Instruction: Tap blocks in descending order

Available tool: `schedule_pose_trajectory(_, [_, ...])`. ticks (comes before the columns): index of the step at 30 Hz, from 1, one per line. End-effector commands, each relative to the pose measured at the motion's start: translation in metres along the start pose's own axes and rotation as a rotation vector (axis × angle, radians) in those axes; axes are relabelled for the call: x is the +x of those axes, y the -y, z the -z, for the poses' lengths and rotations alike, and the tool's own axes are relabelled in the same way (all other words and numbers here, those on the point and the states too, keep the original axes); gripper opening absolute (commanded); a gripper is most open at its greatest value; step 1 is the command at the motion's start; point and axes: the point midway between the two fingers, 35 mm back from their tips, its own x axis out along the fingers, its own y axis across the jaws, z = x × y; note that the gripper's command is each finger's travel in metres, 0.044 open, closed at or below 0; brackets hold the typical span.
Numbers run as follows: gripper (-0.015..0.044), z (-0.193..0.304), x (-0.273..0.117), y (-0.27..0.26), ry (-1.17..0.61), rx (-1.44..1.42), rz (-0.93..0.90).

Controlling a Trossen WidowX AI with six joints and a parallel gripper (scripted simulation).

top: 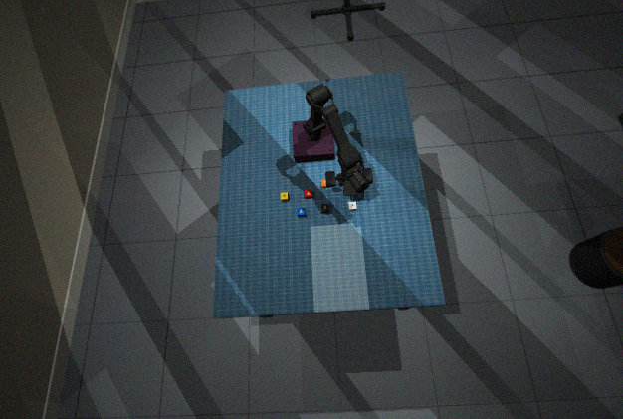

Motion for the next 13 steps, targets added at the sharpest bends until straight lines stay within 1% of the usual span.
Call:
schedule_pose_trajectory(1, [0.0151,0.000,-0.024,-0.021,0.009,-0.010,-0.007])
schedule_pose_trajectory(4, [0.0230,0.006,-0.057,-0.050,0.010,-0.012,-0.010])
schedule_pose_trajectory(6, [0.0283,0.011,-0.073,-0.062,0.009,-0.010,-0.012])
schedule_pose_trajectory(10, [0.0387,0.014,-0.082,-0.068,0.005,-0.001,-0.014])
schedule_pose_trajectory(11, [0.0400,0.014,-0.082,-0.068,0.005,-0.001,-0.014])
schedule_pose_trajectory(13, [0.0400,0.014,-0.082,-0.068,0.005,-0.001,-0.014])
